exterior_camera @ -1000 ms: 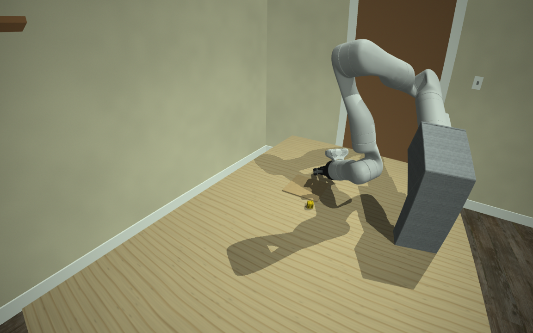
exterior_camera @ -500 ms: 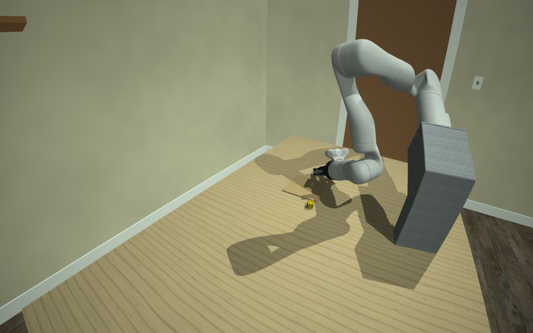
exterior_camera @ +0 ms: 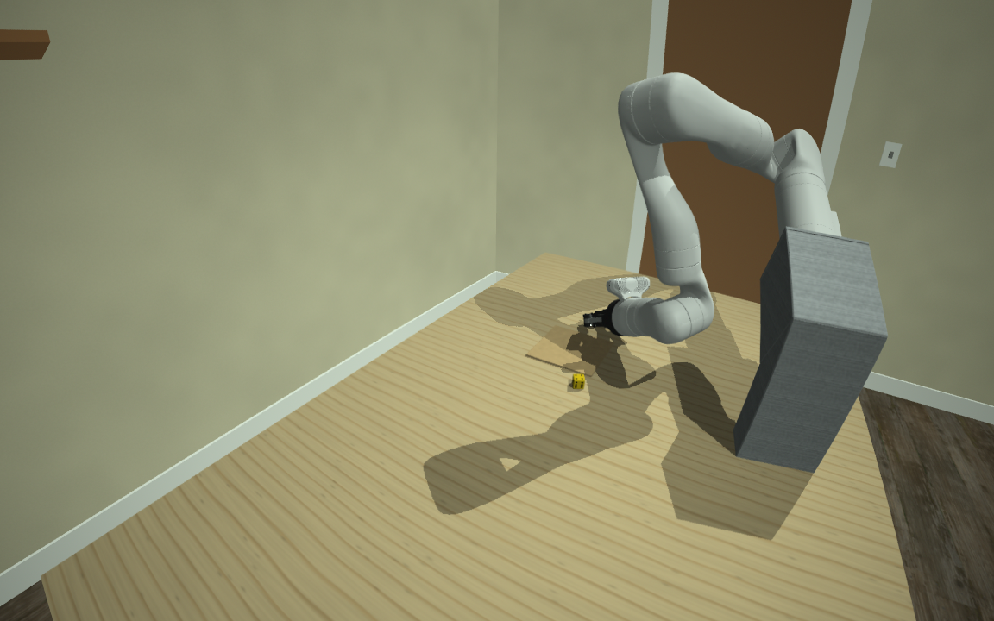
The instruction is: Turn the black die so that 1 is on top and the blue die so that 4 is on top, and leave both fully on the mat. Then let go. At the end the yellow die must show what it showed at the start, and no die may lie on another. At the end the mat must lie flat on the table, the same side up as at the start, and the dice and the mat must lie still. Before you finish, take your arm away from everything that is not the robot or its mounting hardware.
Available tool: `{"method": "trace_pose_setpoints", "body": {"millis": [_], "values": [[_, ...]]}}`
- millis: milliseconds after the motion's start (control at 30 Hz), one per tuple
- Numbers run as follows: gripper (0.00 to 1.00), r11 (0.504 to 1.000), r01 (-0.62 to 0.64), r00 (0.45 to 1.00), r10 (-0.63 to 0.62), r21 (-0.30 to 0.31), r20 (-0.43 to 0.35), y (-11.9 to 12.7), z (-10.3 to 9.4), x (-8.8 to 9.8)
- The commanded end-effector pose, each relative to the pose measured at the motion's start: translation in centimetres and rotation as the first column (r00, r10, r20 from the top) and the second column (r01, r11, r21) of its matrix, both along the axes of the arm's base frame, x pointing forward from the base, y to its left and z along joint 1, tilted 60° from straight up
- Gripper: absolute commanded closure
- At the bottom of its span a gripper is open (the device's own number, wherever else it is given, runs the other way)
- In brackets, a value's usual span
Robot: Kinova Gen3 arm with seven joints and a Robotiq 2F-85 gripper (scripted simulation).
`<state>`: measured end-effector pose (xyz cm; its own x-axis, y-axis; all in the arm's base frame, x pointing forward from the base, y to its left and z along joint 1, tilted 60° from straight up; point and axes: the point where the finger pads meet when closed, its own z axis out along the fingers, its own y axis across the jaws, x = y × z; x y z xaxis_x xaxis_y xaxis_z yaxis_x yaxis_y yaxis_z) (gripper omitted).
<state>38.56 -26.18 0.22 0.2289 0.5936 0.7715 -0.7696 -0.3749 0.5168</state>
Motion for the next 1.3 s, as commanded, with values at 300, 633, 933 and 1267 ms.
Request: {"method": "trace_pose_setpoints", "body": {"millis": [300,633,933,1267], "values": [[0.65,1.0,-0.001,1.0,0.001,0.0,0.001,0.06,0.03,0.04],[0.65,1.0,-0.001,1.0,0.001,0.0,0.001,0.06,0.03,0.04],[0.65,1.0,-0.001,1.0,0.001,0.0,0.001,0.06,0.03,0.04],[0.65,1.0,-0.001,1.0,0.001,0.0,0.001,0.42,-0.16,-0.26]]}}
